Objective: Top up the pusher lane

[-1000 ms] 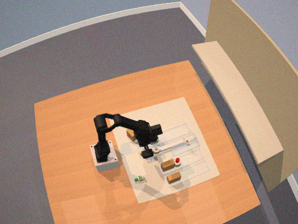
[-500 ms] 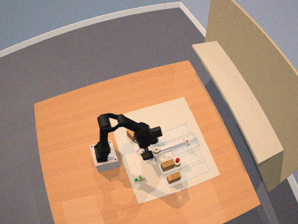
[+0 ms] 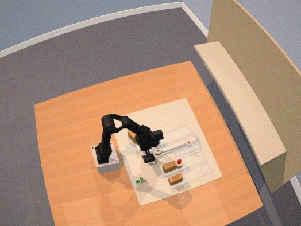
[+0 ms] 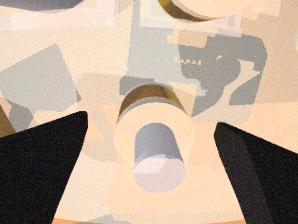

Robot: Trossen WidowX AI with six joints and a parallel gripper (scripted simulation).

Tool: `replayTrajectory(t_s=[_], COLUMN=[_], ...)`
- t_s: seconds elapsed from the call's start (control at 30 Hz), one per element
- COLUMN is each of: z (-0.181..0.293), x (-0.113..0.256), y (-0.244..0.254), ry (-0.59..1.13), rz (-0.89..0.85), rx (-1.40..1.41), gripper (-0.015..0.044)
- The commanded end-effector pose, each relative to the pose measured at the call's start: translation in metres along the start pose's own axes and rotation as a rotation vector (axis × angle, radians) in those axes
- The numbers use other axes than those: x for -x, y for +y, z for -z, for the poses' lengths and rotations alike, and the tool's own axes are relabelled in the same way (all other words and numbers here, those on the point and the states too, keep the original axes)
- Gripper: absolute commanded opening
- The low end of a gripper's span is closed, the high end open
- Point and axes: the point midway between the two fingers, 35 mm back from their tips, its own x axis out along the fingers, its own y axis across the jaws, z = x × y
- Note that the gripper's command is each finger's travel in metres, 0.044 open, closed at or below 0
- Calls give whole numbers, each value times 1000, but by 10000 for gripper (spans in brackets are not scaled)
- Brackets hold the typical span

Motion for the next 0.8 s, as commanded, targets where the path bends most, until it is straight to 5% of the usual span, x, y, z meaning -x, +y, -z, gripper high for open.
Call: replayTrajectory(t_s=[0.0,0.13,0.33,0.5,0.77], z=[1,1,1,-4,-11], x=[-2,-2,-2,14,70], y=[0,0,0,1,2], ry=[2,2,2,2,1], rz=[-3,-3,-3,-3,-4], rx=[5,5,5,5,5], gripper=[282,177,138,6,0])
